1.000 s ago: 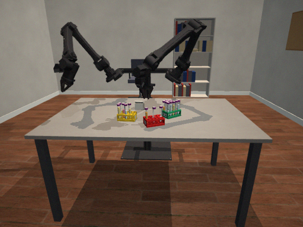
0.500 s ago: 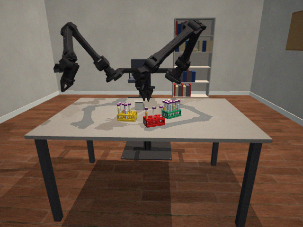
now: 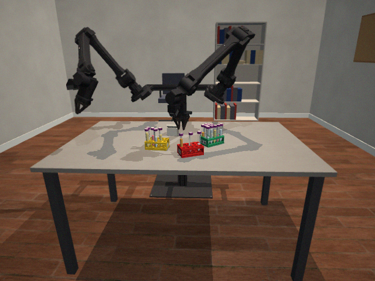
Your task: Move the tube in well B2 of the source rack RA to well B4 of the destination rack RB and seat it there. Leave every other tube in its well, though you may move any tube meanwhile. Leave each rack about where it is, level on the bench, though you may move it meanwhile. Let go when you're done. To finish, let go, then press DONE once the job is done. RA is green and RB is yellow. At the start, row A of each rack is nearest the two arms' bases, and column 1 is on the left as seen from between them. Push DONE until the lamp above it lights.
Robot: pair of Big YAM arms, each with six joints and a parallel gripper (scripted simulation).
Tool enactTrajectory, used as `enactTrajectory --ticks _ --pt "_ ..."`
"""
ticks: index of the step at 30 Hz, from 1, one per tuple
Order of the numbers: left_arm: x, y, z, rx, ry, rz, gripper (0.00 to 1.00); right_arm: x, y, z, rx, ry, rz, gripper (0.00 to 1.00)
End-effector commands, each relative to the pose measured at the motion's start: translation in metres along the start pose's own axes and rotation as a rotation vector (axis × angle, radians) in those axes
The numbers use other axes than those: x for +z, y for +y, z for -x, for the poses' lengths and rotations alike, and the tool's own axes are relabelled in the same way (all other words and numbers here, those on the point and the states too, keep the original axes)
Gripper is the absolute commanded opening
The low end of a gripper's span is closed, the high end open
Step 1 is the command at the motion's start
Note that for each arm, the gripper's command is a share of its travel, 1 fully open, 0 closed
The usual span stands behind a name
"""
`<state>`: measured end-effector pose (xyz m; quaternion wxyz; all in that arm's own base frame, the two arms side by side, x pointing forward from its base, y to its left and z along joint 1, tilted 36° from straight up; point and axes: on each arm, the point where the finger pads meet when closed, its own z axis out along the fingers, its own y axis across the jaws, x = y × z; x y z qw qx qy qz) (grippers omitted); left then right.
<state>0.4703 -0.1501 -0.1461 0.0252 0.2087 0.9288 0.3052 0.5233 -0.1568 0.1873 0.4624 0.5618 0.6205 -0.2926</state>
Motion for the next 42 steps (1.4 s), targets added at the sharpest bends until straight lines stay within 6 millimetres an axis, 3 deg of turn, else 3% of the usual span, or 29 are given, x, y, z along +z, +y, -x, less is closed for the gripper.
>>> enactTrajectory --ticks 1,17,42 --pt "0.026 0.001 -0.008 0.014 0.028 0.002 0.3 -0.005 0.009 0.009 0.024 -0.006 0.015 0.3" --pt "0.023 0.005 0.012 -0.008 -0.003 -0.001 0.3 -0.005 0.009 0.009 0.024 -0.006 0.015 0.3" --pt "0.036 0.003 0.002 0.003 0.012 0.0 0.3 -0.005 0.009 0.009 0.024 -0.006 0.015 0.3"
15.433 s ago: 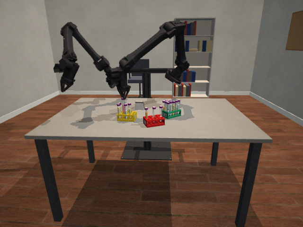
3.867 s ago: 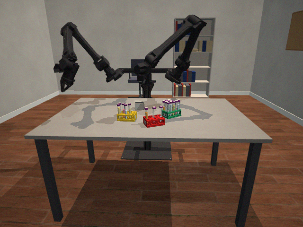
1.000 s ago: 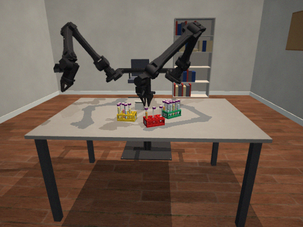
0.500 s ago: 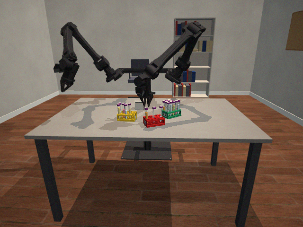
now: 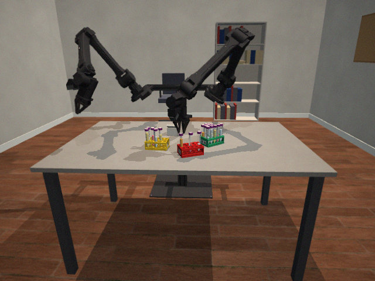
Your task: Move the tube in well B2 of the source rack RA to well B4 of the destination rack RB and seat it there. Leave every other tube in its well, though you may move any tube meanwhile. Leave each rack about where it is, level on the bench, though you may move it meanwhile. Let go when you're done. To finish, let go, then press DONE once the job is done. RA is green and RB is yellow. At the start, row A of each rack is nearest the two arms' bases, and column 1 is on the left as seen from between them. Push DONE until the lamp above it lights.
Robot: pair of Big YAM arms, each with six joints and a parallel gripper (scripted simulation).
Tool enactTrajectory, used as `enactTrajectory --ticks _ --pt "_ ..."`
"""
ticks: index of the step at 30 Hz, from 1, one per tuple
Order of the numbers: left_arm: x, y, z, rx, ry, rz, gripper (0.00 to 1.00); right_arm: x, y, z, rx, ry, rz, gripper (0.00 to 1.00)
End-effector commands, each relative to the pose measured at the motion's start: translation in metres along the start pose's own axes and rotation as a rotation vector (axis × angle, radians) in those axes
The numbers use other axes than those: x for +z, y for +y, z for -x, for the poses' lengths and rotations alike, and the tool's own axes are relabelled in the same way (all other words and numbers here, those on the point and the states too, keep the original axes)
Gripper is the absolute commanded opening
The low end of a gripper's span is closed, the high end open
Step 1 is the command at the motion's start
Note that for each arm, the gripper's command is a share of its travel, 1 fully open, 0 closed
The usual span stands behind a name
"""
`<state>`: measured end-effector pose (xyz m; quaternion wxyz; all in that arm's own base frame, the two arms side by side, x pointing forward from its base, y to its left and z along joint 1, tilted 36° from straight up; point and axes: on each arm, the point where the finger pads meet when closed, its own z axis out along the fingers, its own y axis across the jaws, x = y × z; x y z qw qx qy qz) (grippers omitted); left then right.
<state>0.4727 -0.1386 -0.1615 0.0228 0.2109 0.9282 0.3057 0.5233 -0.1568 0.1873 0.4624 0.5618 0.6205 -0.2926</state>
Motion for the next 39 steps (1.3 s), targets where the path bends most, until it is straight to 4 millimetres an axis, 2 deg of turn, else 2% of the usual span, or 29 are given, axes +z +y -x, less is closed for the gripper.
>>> enactTrajectory --ticks 1,10,14,26,27,39 --pt "0.017 0.003 0.003 -0.002 0.01 0.0 0.3 -0.005 0.009 0.009 0.024 -0.006 0.015 0.3" --pt "0.024 0.001 -0.008 0.008 0.025 0.001 0.3 -0.005 0.009 0.009 0.024 -0.006 0.015 0.3" --pt "0.024 0.002 -0.003 0.003 0.017 0.001 0.3 -0.005 0.009 0.009 0.024 -0.006 0.015 0.3" --pt "0.029 0.001 -0.009 0.008 0.025 0.001 0.3 -0.005 0.009 0.009 0.024 -0.006 0.015 0.3" --pt "0.029 0.001 -0.009 0.008 0.025 0.001 0.0 -0.005 0.009 0.009 0.024 -0.006 0.015 0.3" --pt "0.027 0.002 -0.005 0.004 0.019 0.0 0.0 -0.005 0.009 0.009 0.024 -0.006 0.015 0.3"
